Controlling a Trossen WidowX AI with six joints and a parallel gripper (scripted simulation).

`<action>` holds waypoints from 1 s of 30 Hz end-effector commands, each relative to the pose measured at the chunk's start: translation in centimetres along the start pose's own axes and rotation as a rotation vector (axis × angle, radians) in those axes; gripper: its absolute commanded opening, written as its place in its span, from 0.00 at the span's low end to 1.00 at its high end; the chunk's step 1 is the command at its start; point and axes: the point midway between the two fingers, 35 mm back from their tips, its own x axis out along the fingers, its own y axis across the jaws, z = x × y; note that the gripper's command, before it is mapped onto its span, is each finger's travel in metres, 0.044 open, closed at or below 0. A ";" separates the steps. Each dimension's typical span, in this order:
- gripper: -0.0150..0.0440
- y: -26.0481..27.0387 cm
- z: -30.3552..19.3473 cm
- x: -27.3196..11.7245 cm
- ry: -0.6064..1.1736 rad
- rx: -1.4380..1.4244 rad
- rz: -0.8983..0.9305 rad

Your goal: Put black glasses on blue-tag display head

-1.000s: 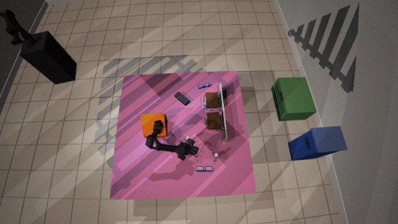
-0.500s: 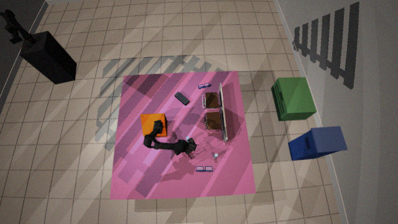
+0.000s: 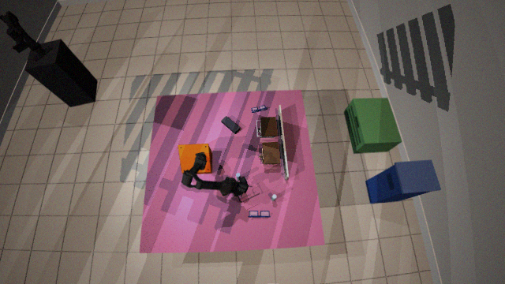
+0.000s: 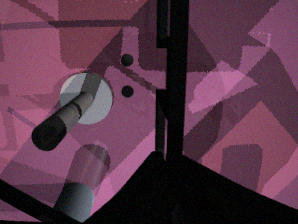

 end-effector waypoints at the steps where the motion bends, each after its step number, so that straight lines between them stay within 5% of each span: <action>1: 0.25 -0.1 -0.5 2.5 0.011 -0.012 -0.008; 30: 0.25 -0.9 0.6 2.9 0.010 -0.012 -0.008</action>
